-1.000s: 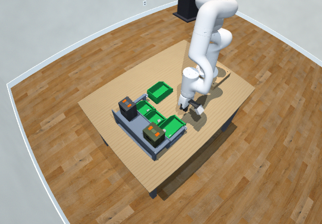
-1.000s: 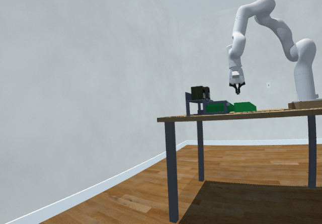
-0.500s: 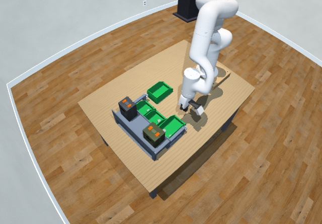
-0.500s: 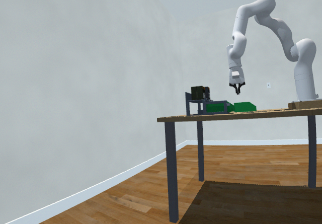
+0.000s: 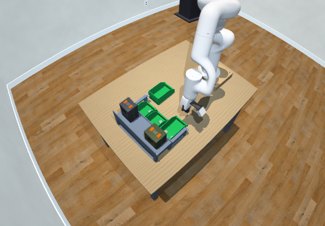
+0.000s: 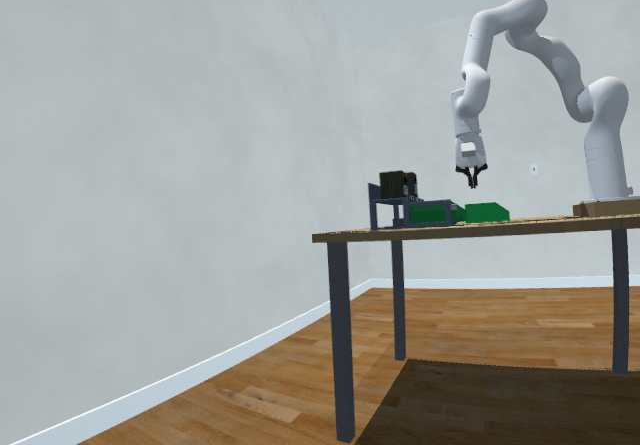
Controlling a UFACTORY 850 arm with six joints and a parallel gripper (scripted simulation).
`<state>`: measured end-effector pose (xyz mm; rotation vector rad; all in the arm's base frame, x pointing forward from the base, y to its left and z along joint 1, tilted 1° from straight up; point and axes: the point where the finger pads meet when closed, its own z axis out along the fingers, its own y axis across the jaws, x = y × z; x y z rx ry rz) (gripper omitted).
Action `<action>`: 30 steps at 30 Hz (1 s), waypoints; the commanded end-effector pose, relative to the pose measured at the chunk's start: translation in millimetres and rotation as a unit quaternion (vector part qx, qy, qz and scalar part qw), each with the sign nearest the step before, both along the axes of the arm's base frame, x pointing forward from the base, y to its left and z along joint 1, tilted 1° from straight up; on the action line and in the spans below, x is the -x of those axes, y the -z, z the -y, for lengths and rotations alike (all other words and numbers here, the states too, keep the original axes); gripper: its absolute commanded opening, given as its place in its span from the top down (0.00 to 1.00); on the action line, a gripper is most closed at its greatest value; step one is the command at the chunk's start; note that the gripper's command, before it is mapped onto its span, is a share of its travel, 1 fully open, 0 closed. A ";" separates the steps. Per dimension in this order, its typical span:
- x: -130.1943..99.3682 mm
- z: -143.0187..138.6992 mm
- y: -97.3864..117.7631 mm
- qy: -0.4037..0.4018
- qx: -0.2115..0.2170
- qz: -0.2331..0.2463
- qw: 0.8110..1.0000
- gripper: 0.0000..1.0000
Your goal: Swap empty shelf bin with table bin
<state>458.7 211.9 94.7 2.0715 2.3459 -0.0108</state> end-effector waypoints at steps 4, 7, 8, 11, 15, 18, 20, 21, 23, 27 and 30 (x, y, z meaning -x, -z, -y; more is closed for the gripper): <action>-0.7 -0.3 10.6 0.000 0.000 0.001 1.000 1.00; -0.8 -0.2 17.8 0.000 0.000 0.001 1.000 1.00; -0.8 -0.2 20.5 0.000 0.000 0.001 1.000 1.00; -0.8 -0.2 29.3 0.000 0.000 0.001 1.000 1.00; -0.8 -0.1 35.7 0.000 0.000 0.001 1.000 1.00; -0.8 0.0 45.6 0.000 0.000 0.001 1.000 1.00; -0.8 0.0 52.3 0.000 0.000 0.001 1.000 1.00; -0.8 0.0 55.7 0.000 0.000 0.001 1.000 1.00; -0.8 0.1 62.3 0.000 0.000 0.001 1.000 1.00; -0.8 0.2 74.8 0.000 0.000 0.001 1.000 1.00; -0.8 0.2 77.6 0.000 0.000 0.001 1.000 1.00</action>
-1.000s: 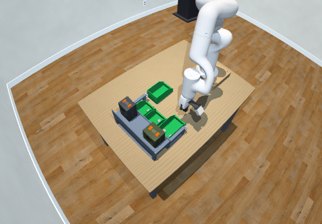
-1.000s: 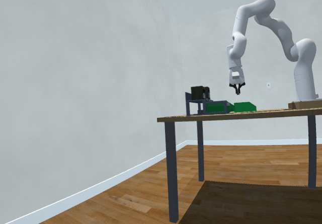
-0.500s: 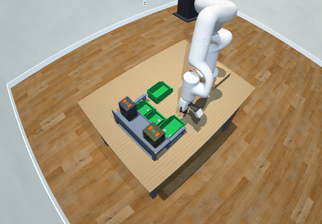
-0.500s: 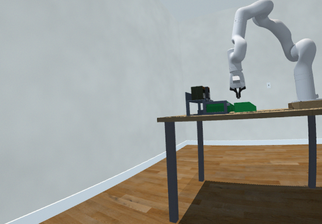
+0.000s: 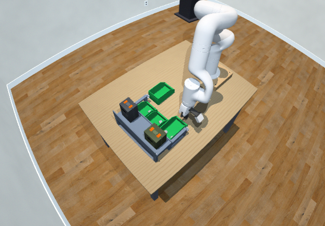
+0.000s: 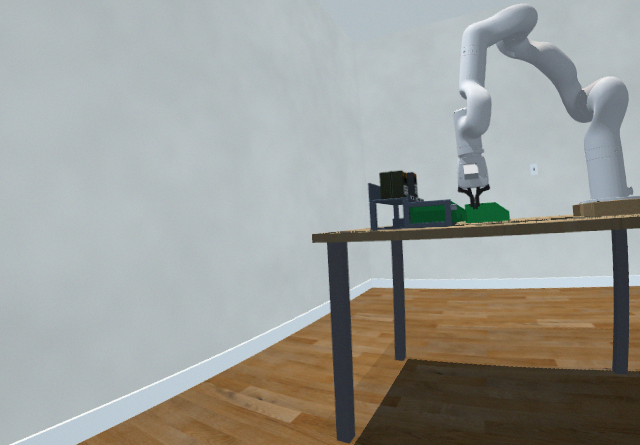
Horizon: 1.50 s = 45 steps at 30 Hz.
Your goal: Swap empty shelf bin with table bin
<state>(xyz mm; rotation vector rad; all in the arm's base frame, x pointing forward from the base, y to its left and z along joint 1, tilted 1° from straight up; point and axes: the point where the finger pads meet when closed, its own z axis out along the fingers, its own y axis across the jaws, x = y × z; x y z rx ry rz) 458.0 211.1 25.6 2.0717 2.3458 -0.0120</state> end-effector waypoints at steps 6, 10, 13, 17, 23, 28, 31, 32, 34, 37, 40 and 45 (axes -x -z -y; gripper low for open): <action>-1.6 -0.5 23.1 0.000 0.000 0.001 1.000 1.00; -1.6 -0.5 29.7 0.000 0.000 0.001 1.000 1.00; -1.6 -0.5 33.0 0.000 0.000 0.001 1.000 1.00; -1.6 -0.4 34.3 0.000 0.000 0.001 1.000 1.00; -1.6 -0.4 35.7 0.000 0.000 0.001 1.000 1.00; -1.6 -0.4 35.7 0.000 0.000 0.001 1.000 1.00; -1.6 -0.4 35.7 0.000 0.000 0.001 1.000 1.00; -1.6 -0.4 35.7 0.000 0.000 0.001 1.000 1.00; -1.6 -0.4 35.7 0.000 0.000 0.001 1.000 1.00; -1.6 -0.4 35.7 0.000 0.000 0.001 1.000 1.00; -1.8 -0.5 35.7 0.000 0.000 0.001 1.000 1.00; -2.2 -0.7 35.7 0.000 0.000 0.001 1.000 1.00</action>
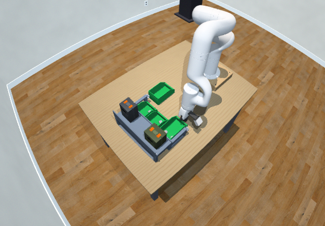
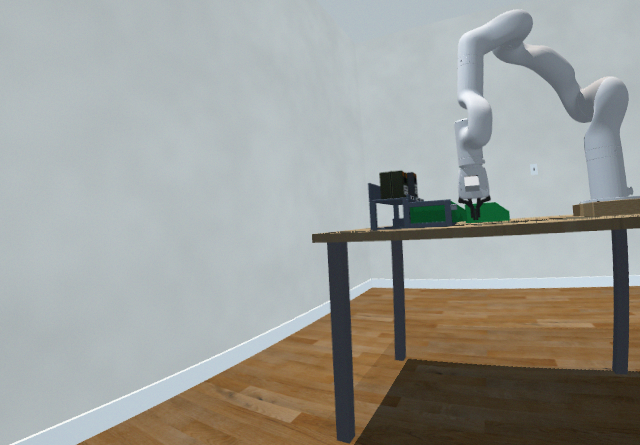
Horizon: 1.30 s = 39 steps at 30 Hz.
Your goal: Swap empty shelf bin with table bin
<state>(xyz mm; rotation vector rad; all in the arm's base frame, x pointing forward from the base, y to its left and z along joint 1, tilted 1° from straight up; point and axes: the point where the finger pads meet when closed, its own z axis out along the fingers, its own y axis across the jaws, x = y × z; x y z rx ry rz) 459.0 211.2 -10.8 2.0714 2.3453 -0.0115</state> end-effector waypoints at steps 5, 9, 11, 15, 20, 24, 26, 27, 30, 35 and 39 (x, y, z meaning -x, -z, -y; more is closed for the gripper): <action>-1.4 -0.7 -0.6 0.000 0.000 0.001 1.000 1.00; -1.4 -0.7 -0.6 0.000 0.000 0.001 1.000 1.00; -1.4 -0.7 -0.6 0.000 0.000 0.001 1.000 1.00; -1.4 -0.7 -0.6 0.000 0.000 0.001 1.000 1.00; -1.4 -0.7 -0.6 0.000 0.000 0.001 1.000 1.00; -2.0 -0.7 -0.7 0.000 0.000 0.001 1.000 1.00; -3.7 -1.0 -0.7 0.000 0.000 0.001 1.000 1.00; -5.0 -1.1 -0.8 0.000 0.000 0.001 1.000 1.00; -9.9 -1.7 -1.0 0.000 0.000 0.001 1.000 1.00; -17.0 -2.6 -1.3 0.000 0.000 0.001 1.000 1.00; -18.2 -2.8 -1.4 0.000 0.000 0.001 1.000 1.00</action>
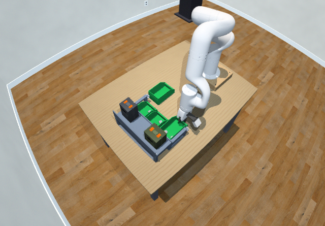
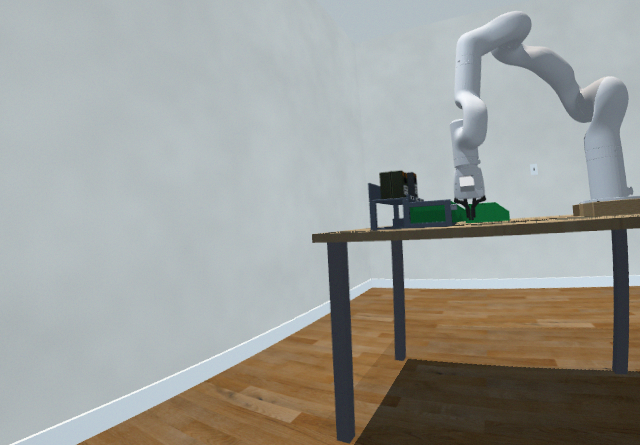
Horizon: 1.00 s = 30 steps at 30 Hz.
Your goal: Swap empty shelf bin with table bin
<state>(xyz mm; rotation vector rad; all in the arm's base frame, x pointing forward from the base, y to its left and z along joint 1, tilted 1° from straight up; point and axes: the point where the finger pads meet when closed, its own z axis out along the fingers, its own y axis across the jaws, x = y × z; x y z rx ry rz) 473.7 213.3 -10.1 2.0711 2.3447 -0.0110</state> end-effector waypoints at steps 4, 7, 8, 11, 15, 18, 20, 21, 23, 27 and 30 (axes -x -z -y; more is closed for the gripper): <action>-3.5 -0.7 -0.7 0.000 0.000 0.000 1.000 1.00; -3.5 -0.7 -0.7 0.000 0.000 0.000 1.000 1.00; -3.5 -0.7 -0.7 0.000 0.000 0.000 1.000 1.00; -3.5 -0.7 -0.7 0.000 0.000 0.000 1.000 1.00; -3.6 -0.8 -0.7 0.000 0.000 0.000 1.000 1.00; -3.7 -0.8 -0.7 0.000 0.000 0.000 1.000 1.00; -4.0 -0.8 -0.7 0.000 0.000 0.000 1.000 1.00; -4.2 -0.8 -0.7 0.000 0.000 0.000 1.000 1.00; -4.7 -0.9 -0.7 0.000 0.000 0.000 1.000 1.00; -6.6 -1.1 -0.7 0.000 0.000 0.000 1.000 1.00; -8.7 -1.4 -0.7 0.000 0.000 0.000 1.000 1.00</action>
